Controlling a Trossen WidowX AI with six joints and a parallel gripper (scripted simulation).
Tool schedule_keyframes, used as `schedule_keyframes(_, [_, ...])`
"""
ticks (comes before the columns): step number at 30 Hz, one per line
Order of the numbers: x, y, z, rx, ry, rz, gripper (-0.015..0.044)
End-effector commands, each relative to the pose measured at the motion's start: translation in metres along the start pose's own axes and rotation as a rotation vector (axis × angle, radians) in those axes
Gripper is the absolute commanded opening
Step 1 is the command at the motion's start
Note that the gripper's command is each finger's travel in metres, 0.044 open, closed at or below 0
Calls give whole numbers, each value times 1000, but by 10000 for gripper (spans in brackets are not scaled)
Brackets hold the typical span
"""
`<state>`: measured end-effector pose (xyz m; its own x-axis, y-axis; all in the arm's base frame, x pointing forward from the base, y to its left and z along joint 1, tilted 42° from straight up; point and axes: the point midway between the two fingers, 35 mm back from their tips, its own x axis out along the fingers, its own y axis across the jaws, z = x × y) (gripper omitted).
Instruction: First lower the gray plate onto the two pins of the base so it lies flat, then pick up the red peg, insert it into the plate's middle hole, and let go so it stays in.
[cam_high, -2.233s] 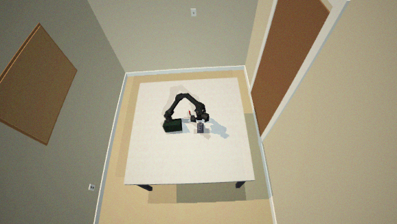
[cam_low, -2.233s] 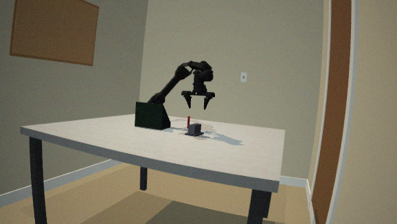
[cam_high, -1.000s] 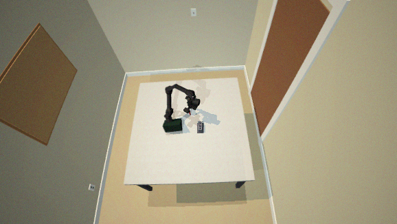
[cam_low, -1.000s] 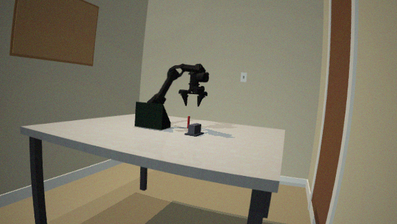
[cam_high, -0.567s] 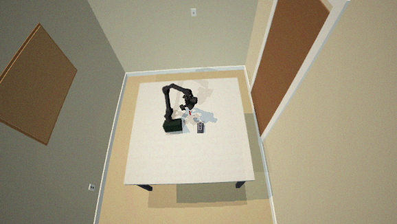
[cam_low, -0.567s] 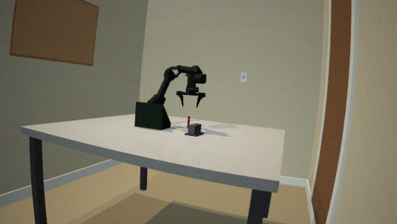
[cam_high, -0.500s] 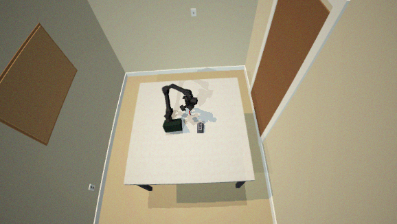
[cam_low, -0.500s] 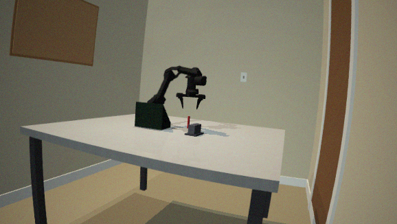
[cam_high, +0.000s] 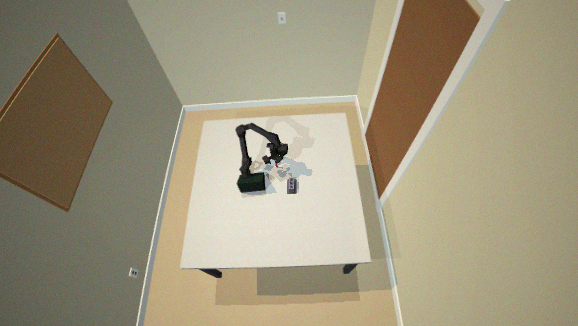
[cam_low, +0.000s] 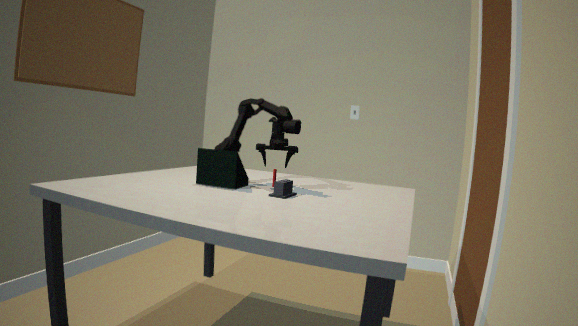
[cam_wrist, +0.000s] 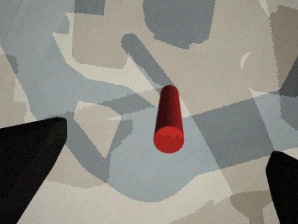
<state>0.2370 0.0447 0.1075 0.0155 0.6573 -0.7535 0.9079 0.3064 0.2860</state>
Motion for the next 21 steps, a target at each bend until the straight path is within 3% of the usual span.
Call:
schedule_keyframes(1, [6, 0, 0, 4, 2, 2, 440])
schedule_keyframes(21, [38, 1, -1, 3, 3, 3, 440])
